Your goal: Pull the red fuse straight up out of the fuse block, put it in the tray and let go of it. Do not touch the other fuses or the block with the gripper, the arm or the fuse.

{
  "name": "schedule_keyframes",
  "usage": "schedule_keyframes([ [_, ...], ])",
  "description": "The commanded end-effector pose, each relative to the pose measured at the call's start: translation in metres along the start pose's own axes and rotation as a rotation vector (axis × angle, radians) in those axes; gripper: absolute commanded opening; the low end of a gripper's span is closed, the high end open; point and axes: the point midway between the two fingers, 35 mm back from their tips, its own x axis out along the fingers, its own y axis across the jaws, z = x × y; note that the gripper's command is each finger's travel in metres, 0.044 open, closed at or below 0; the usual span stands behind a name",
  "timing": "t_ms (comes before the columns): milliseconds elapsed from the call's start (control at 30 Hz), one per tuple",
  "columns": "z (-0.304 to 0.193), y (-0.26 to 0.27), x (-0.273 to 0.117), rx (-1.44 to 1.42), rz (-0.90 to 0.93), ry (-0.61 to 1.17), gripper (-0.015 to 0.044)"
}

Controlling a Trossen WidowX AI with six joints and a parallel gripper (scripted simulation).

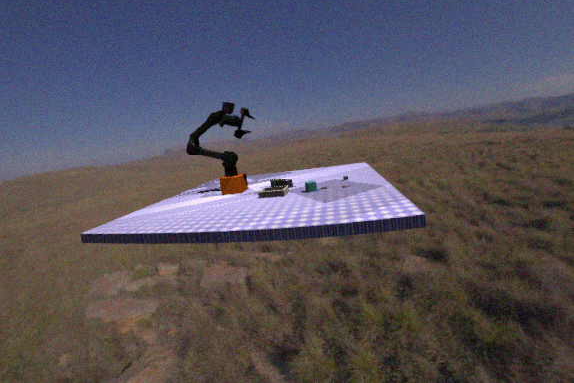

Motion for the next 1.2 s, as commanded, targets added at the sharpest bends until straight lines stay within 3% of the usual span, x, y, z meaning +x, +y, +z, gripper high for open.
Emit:
schedule_keyframes([
  [0,-0.002,0.000,0.001,0.008,0.004,0.005,0.0374],
  [400,-0.121,0.007,0.068,0.474,0.286,0.360,0.0074],
  [967,-0.274,0.142,0.121,0.892,0.751,1.023,0.0074],
  [1167,-0.291,0.157,0.116,0.907,0.792,1.087,0.0074],
])
